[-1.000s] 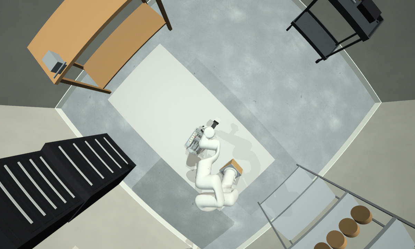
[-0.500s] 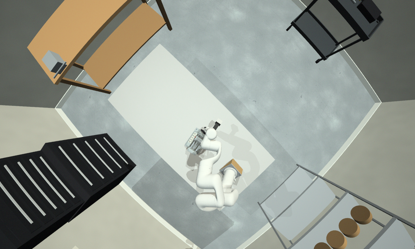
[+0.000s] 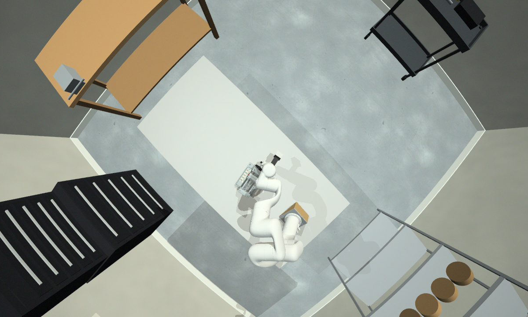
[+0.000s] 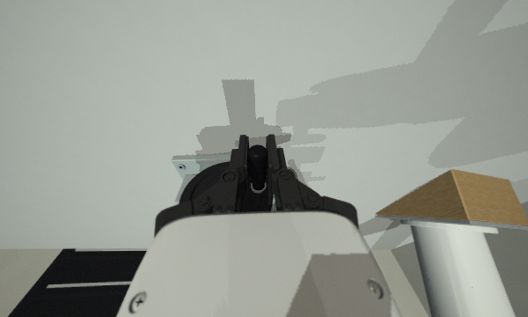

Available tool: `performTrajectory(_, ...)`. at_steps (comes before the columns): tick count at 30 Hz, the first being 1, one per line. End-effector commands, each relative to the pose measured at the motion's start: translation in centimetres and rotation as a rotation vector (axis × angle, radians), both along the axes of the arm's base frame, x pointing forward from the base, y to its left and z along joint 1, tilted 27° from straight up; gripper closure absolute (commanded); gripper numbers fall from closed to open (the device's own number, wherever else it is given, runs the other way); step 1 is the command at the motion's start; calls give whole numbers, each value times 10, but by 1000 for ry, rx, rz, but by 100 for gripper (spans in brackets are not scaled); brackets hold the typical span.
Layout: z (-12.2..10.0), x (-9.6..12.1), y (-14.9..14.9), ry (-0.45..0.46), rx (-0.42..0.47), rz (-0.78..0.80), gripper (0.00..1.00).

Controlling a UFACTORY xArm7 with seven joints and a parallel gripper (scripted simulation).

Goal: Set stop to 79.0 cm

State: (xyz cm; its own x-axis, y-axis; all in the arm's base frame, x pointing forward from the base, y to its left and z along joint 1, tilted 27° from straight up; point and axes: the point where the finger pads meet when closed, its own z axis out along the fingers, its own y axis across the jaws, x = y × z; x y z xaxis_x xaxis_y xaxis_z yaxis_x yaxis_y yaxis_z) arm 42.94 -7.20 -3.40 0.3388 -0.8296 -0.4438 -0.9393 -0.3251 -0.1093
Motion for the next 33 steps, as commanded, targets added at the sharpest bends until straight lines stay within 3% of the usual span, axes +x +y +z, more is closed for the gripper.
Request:
performTrajectory(1, -6, 3, 3, -3, -2, -2, 94)
performTrajectory(33, -17, 22, 16, -3, -2, -2, 94)
